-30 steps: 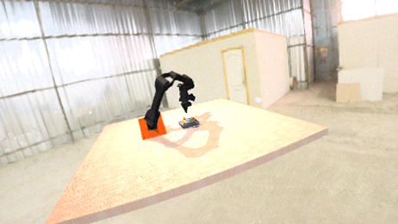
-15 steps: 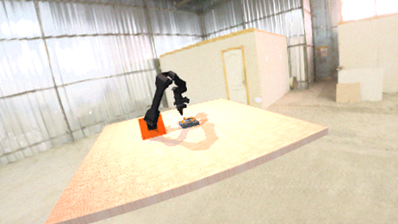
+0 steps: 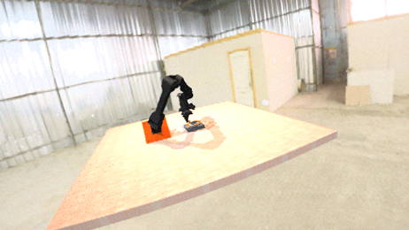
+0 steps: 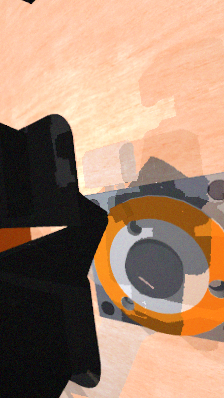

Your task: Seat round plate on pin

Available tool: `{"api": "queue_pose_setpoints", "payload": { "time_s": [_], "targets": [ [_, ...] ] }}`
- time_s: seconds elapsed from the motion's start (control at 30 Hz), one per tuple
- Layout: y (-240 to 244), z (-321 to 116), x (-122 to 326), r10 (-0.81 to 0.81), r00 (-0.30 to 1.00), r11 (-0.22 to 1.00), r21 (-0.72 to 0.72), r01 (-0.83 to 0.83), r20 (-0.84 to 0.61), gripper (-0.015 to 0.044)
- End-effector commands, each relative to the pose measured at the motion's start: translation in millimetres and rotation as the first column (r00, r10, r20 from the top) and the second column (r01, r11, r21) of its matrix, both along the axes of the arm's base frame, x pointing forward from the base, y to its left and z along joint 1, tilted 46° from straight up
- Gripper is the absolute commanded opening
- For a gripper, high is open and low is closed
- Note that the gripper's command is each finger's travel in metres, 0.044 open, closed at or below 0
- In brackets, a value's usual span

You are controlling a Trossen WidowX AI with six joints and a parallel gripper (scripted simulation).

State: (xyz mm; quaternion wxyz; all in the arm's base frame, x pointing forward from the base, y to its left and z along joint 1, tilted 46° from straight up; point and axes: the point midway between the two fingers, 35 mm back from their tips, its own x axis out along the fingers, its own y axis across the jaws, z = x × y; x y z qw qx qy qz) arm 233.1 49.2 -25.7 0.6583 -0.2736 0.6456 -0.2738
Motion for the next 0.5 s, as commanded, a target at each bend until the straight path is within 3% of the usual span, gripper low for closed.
{"api": "queue_pose_setpoints", "payload": {
  "time_s": [0.0,0.47],
  "targets": [
    [2.9,-1.8,7.3,0.006,1.000,1.000,0.000,-0.006,0.006,0.0000],
    [6.7,-6.3,20.1,0.006,1.000,1.000,0.000,-0.006,0.007,0.0000]
  ]
}}
